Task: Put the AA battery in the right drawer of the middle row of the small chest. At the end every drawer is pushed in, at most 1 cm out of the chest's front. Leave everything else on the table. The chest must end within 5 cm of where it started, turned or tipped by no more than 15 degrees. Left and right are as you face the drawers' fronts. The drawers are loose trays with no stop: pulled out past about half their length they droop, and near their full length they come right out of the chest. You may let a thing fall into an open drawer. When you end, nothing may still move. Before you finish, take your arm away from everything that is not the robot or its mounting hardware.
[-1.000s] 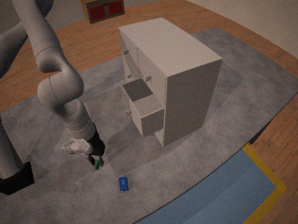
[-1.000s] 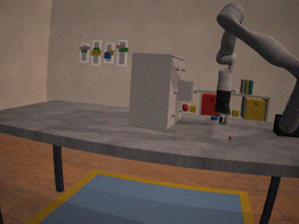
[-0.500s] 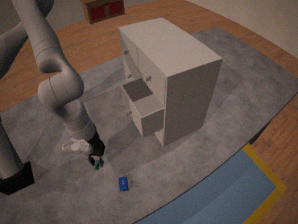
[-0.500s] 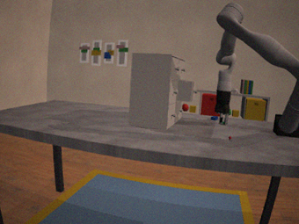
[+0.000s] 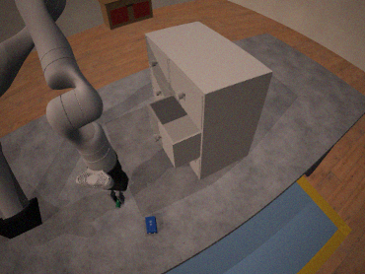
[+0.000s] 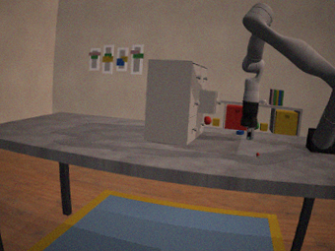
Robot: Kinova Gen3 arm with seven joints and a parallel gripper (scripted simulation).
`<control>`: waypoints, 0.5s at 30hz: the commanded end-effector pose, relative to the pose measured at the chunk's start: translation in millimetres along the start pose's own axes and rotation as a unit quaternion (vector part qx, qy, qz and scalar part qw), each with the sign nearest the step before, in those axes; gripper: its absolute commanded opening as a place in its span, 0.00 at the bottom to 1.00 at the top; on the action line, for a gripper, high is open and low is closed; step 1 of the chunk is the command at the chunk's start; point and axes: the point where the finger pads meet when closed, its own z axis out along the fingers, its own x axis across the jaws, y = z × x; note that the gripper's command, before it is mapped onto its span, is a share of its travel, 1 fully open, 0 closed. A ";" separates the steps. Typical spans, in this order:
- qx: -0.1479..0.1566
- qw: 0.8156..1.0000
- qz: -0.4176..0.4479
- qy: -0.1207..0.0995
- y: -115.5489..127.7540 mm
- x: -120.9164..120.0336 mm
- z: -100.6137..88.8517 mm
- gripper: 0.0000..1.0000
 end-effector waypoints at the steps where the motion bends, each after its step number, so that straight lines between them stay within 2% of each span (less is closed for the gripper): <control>1: 0.000 1.000 0.000 -0.001 -0.1 -0.6 -0.8 0.31; 15: 0.000 1.000 0.000 -0.001 -0.1 -0.6 -2.5 0.31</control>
